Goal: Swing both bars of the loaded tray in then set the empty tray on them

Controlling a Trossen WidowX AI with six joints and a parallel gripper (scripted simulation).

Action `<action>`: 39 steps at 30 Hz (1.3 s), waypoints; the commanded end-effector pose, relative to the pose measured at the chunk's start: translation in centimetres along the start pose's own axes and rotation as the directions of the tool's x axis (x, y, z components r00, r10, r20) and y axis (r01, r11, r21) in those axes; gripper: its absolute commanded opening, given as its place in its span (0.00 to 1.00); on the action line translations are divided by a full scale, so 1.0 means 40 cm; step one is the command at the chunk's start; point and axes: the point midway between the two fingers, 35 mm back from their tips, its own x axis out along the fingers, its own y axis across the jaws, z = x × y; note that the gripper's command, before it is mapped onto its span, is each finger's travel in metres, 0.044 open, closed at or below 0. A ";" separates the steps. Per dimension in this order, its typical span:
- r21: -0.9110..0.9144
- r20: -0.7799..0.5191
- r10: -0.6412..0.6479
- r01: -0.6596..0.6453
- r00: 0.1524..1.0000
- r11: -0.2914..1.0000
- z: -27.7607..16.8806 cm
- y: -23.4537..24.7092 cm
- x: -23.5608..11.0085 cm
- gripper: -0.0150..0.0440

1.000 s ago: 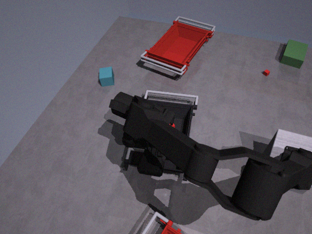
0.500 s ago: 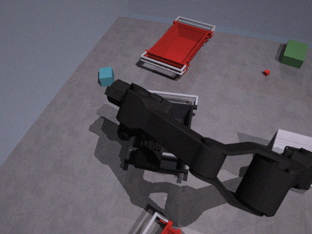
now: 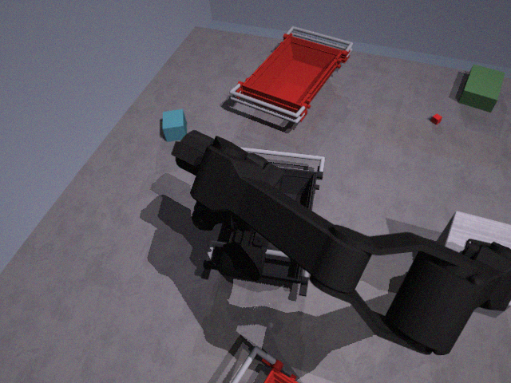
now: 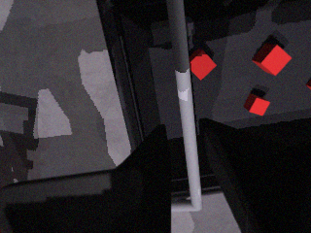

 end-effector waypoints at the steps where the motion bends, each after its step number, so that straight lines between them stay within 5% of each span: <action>1: 0.005 -0.003 0.001 -0.001 1.000 1.000 -0.002 -0.001 0.003 0.40; 7: 0.005 -0.003 -0.001 0.001 1.000 1.000 0.002 -0.003 -0.027 0.40; 14: 0.002 -0.002 -0.004 0.004 1.000 1.000 0.002 -0.003 -0.201 0.40; 15: 0.005 -0.008 0.002 -0.002 1.000 1.000 0.005 -0.007 -0.133 0.40; 30: -0.008 0.000 -0.015 0.015 1.000 1.000 0.002 -0.576 -0.022 0.40; 39: -0.009 0.000 -0.014 0.014 1.000 1.000 -0.005 -0.598 -0.015 0.40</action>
